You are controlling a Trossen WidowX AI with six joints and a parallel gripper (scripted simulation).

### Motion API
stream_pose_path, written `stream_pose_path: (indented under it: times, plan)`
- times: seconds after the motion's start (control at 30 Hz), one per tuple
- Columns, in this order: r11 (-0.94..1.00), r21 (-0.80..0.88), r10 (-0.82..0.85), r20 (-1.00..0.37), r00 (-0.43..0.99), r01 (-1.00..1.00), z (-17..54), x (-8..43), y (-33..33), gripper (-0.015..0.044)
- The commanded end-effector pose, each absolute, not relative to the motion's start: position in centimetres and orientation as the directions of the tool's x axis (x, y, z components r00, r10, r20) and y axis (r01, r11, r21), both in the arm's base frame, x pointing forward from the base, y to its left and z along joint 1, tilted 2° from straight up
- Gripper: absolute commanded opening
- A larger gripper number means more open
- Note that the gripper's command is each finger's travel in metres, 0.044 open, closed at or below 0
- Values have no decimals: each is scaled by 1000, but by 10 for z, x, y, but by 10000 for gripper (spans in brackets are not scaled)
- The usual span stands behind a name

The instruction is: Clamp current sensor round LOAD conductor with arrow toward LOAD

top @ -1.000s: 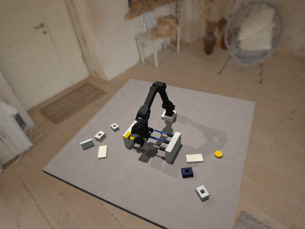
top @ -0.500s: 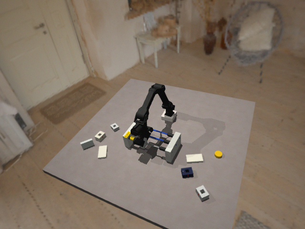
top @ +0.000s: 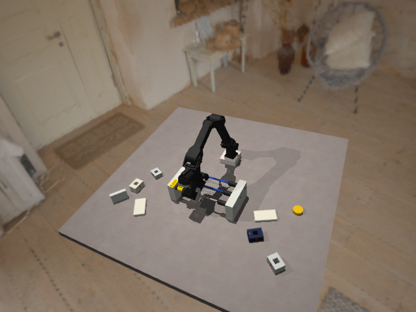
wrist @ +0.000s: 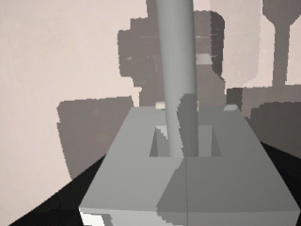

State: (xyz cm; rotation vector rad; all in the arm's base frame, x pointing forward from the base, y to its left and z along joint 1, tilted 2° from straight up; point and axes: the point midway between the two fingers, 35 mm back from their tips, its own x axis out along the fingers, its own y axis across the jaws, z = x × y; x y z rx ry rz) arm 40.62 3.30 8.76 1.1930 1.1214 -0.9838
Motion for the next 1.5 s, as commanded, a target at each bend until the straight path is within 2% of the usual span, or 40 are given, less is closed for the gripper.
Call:
stream_pose_path:
  times: [0.0,1.0,1.23,1.47]
  plan:
    - [127,185,3,-982,186,974,88,406,33,256]
    - [127,185,3,-982,186,974,88,406,33,256]
    - [127,185,3,-982,186,974,88,406,33,440]
    - [127,185,3,-982,186,974,88,406,33,440]
